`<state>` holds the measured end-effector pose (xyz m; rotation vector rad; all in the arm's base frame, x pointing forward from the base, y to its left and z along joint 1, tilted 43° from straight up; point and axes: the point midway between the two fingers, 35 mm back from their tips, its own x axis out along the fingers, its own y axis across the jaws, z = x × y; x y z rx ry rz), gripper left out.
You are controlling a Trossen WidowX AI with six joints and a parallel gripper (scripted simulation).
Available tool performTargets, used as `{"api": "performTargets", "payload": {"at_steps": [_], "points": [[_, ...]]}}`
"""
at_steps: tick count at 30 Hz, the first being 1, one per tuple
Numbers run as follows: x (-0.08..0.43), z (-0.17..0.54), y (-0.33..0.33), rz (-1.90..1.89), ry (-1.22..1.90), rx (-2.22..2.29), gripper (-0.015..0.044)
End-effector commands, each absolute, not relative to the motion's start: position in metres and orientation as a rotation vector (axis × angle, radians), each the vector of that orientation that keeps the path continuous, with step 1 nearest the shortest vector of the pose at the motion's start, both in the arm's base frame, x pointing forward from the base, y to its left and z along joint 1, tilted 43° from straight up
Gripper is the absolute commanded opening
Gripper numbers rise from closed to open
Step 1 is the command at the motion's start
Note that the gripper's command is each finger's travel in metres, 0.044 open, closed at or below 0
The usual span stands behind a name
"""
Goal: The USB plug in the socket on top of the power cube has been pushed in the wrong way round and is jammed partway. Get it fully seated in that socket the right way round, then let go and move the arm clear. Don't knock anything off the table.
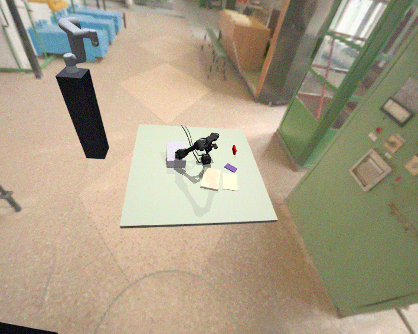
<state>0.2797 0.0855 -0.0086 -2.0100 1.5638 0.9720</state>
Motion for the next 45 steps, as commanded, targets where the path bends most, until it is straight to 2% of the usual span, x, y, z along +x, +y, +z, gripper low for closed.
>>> {"api": "performTargets", "payload": {"at_steps": [1, 45], "points": [[0.28, -0.008, 0.086, 0.971, 1.563, -2.01, 0.0], [0.277, 0.006, 0.099, 0.973, 1.564, -2.009, 0.0]]}}
